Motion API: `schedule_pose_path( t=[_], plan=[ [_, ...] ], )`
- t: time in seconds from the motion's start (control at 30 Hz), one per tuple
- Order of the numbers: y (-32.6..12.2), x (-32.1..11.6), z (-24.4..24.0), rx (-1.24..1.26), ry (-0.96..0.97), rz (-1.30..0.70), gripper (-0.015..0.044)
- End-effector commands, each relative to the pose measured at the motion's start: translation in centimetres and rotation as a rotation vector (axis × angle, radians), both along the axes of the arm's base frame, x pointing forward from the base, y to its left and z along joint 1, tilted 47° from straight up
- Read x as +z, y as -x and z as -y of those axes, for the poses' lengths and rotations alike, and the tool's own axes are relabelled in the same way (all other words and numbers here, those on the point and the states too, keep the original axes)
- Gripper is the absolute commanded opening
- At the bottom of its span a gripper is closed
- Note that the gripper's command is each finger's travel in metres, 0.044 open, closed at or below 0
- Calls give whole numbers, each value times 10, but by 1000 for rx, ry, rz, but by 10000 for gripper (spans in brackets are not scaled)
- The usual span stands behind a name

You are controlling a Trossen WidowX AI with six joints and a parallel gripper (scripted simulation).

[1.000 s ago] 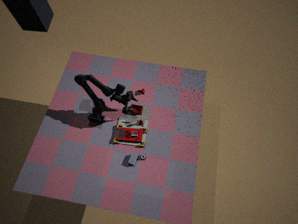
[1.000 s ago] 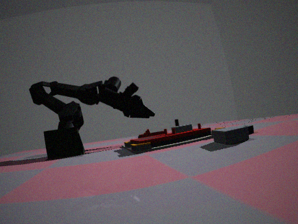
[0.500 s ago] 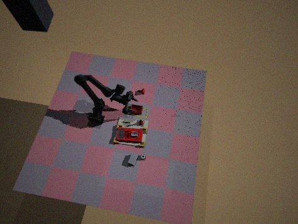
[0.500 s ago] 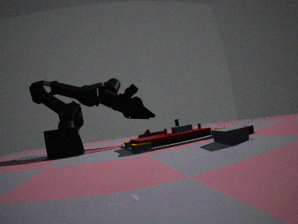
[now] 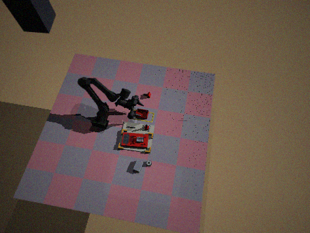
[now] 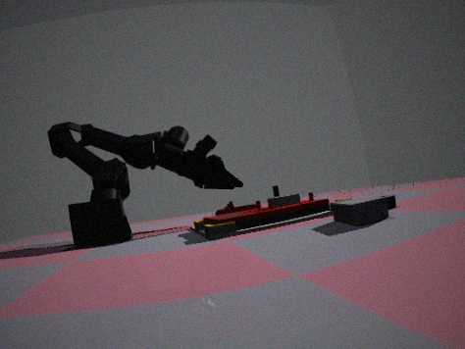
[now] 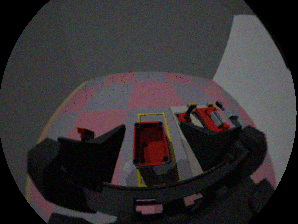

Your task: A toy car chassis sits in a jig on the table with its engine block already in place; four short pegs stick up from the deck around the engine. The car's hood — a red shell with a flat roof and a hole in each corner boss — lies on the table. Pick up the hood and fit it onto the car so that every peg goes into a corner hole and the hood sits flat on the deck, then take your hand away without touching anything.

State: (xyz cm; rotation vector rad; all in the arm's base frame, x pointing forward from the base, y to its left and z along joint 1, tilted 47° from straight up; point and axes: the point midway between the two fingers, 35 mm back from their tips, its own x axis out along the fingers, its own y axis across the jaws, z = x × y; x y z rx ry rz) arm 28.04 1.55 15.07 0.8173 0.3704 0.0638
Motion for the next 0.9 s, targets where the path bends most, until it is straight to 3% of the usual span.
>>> schedule_pose_path(
  t=[0.0, 0.87],
  plan=[
    [-1, -2, -2, -5, -3, -2, 440],
    [-4, -13, -16, -5, -3, 3, 440]
  ],
)
